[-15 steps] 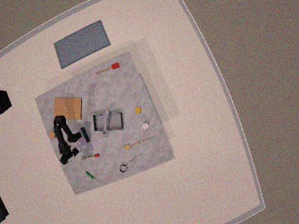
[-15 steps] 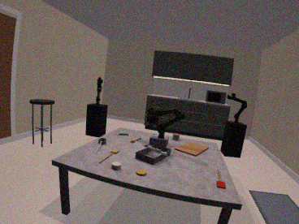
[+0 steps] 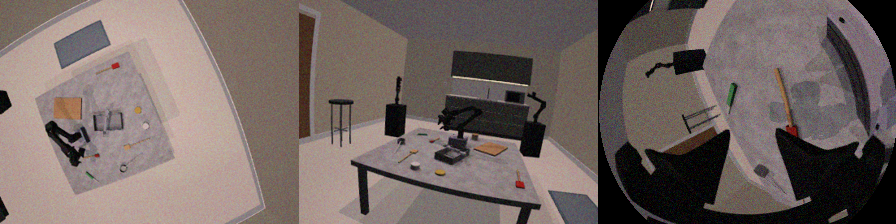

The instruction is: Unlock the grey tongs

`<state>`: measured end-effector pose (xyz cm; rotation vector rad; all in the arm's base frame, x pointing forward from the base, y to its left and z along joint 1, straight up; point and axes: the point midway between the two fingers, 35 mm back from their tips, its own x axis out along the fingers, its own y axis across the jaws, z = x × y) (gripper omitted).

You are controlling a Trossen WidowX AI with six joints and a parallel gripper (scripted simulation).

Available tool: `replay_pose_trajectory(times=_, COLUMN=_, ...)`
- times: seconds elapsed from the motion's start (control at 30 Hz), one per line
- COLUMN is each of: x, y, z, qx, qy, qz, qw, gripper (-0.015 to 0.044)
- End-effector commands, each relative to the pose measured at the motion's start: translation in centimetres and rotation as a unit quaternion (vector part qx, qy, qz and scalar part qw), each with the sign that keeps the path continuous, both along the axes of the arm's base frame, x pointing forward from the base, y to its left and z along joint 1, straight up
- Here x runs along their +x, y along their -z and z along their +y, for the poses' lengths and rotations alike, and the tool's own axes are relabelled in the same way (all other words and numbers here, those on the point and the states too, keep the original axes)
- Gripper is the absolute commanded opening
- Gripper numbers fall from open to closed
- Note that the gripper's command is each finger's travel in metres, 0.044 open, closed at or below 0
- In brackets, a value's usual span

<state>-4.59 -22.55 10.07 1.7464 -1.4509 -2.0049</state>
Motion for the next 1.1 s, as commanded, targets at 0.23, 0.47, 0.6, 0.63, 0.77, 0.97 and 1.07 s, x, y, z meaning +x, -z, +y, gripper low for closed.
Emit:
replay_pose_trajectory(times=0.23, x=12.8, y=1.0, z=-0.9, qx=0.043, qy=-0.248, qz=0.001, qw=0.968, gripper=0.026)
replay_pose_trajectory(times=0.47, x=21.2, y=2.0, z=2.5, qx=0.072, qy=-0.408, qz=0.018, qw=0.91, gripper=0.026)
replay_pose_trajectory(times=0.6, x=25.2, y=2.8, z=5.6, qx=0.087, qy=-0.49, qz=0.033, qw=0.866, gripper=0.026)
replay_pose_trajectory(times=0.63, x=26.2, y=2.9, z=6.5, qx=0.09, qy=-0.509, qz=0.036, qw=0.855, gripper=0.026)
replay_pose_trajectory(times=0.77, x=29.6, y=3.7, z=10.8, qx=0.098, qy=-0.586, qz=0.05, qw=0.803, gripper=0.026)
replay_pose_trajectory(times=0.97, x=32.6, y=4.8, z=17.2, qx=0.11, qy=-0.667, qz=0.067, qw=0.734, gripper=0.026)
replay_pose_trajectory(times=1.07, x=33.2, y=5.1, z=19.0, qx=0.109, qy=-0.686, qz=0.073, qw=0.715, gripper=0.026)
